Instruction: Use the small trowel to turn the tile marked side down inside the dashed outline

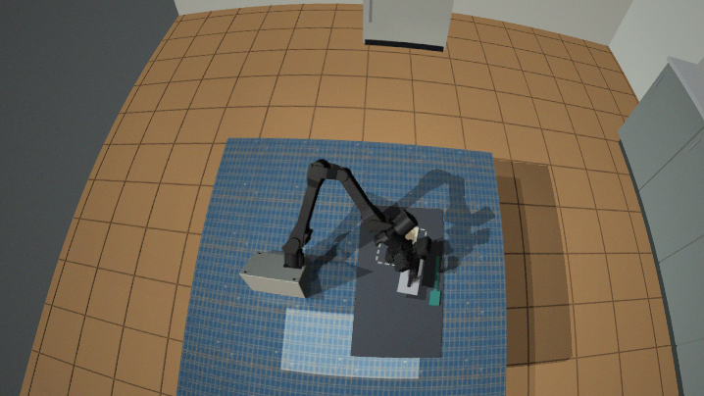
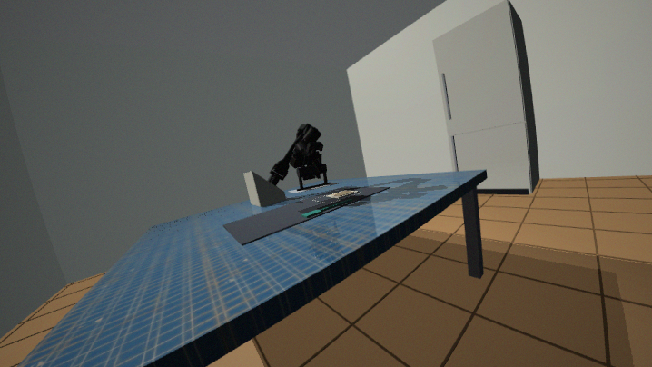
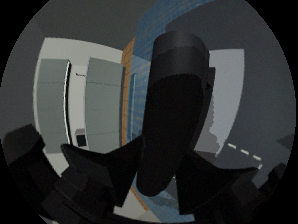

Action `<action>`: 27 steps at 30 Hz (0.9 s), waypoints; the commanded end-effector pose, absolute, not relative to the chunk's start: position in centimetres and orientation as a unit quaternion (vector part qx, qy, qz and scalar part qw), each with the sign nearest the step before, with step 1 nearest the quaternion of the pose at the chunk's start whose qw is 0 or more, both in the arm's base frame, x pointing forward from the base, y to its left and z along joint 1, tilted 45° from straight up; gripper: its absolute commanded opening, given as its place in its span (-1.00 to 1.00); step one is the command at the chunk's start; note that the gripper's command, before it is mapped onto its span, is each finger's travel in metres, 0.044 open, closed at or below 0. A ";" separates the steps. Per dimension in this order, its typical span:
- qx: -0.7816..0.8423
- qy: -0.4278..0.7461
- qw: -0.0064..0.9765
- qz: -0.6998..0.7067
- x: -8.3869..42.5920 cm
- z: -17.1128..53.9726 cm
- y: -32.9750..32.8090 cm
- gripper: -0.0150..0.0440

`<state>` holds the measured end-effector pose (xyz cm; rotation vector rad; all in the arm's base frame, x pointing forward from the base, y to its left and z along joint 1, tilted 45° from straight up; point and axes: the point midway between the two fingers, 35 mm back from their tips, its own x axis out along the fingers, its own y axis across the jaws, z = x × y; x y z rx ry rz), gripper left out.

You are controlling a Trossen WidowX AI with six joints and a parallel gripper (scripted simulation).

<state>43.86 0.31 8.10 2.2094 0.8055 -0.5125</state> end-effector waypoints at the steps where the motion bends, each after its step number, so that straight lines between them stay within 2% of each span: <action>1: 0.858 0.302 0.367 -0.194 45.1 10.5 1.9 -0.49; 17: 0.858 0.306 0.361 -0.198 46.3 18.7 13.7 -0.49; 27: 0.871 0.294 0.348 -0.182 44.7 25.3 21.2 -0.49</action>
